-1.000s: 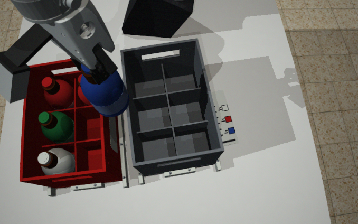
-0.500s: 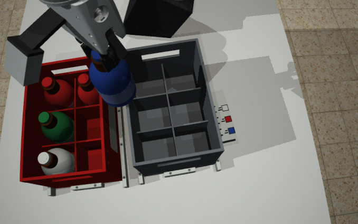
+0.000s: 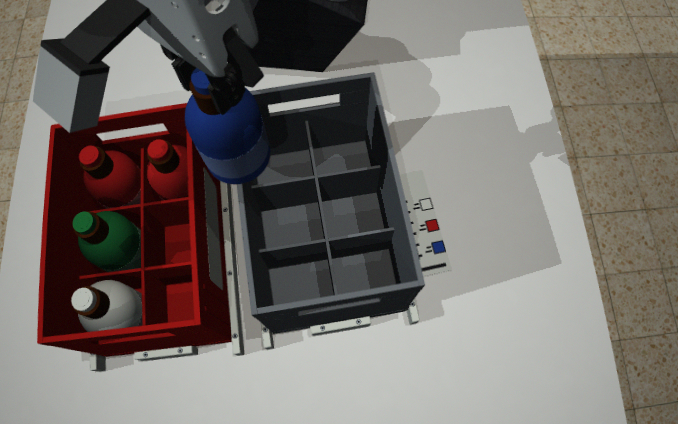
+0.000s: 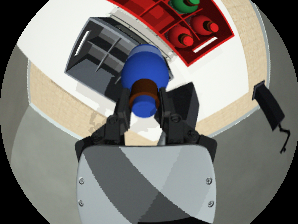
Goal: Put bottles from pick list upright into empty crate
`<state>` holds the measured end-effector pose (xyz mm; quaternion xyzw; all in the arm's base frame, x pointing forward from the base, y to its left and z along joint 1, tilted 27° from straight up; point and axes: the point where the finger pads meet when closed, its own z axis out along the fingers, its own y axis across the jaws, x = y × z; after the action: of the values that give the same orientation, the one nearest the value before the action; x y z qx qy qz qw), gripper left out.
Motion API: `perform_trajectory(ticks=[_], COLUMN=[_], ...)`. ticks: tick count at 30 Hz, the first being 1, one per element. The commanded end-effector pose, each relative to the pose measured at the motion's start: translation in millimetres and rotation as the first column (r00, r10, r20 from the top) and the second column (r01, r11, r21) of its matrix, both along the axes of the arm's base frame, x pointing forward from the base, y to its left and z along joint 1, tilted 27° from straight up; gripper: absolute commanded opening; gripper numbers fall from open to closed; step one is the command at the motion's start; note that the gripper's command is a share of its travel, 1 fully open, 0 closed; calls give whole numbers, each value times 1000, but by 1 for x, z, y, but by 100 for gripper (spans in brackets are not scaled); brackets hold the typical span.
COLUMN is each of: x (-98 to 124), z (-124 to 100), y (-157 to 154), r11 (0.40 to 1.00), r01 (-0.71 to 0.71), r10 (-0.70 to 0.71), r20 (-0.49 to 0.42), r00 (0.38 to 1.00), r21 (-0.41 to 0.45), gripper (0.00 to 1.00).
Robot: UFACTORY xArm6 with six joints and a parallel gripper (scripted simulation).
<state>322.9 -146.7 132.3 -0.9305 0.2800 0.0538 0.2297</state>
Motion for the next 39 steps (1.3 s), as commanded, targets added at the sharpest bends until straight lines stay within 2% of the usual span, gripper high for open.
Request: perform_trajectory(ticks=[1, 31, 39], x=[-6, -53, -53], z=[3, 12, 12], y=[2, 24, 24], r11=[1000, 1000, 1000], r01=[1, 1, 1], r10=[-1, -1, -1], r20=[4, 4, 3], r00=[1000, 1000, 1000], r21=[-3, -3, -3], gripper=[0, 0, 0])
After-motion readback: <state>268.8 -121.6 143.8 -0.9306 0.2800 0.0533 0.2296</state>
